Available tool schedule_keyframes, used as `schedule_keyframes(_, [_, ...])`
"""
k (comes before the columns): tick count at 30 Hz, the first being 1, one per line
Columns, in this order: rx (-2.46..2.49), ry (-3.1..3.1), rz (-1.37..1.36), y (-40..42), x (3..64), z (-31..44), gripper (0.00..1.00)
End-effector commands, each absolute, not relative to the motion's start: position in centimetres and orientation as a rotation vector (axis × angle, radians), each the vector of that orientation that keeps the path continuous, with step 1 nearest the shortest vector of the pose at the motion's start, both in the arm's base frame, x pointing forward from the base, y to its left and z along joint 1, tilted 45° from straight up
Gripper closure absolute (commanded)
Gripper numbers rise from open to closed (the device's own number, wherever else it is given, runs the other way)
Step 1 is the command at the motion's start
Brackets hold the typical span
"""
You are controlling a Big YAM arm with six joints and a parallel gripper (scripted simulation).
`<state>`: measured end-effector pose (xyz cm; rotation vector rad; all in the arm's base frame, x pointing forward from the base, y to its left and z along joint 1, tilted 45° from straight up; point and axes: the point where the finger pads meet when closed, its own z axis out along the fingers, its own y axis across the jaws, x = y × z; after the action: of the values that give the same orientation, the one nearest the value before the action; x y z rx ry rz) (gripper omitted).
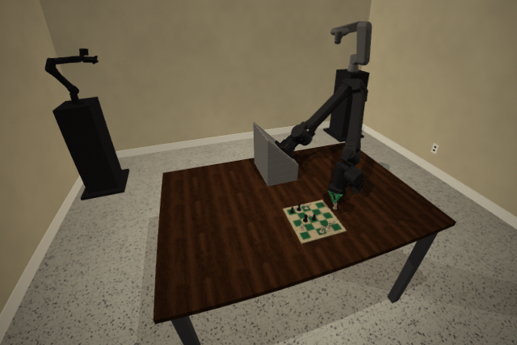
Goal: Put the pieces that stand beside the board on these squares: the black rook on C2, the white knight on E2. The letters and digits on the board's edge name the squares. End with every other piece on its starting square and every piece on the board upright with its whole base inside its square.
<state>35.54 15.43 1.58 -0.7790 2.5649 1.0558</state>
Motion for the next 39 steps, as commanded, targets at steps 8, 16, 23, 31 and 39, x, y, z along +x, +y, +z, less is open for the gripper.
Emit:
schedule_keyframes(8, [-0.787,2.559,1.050,15.48,35.42,1.69,0.63])
schedule_keyframes(16, [-0.787,2.562,1.053,15.60,35.42,1.71,0.63])
schedule_keyframes(23, [-0.789,2.560,1.052,15.79,35.73,1.91,0.63])
schedule_keyframes(31, [-0.789,2.560,1.052,15.79,35.75,1.92,0.63])
schedule_keyframes(39, [-0.789,2.560,1.052,15.79,35.75,1.92,0.63])
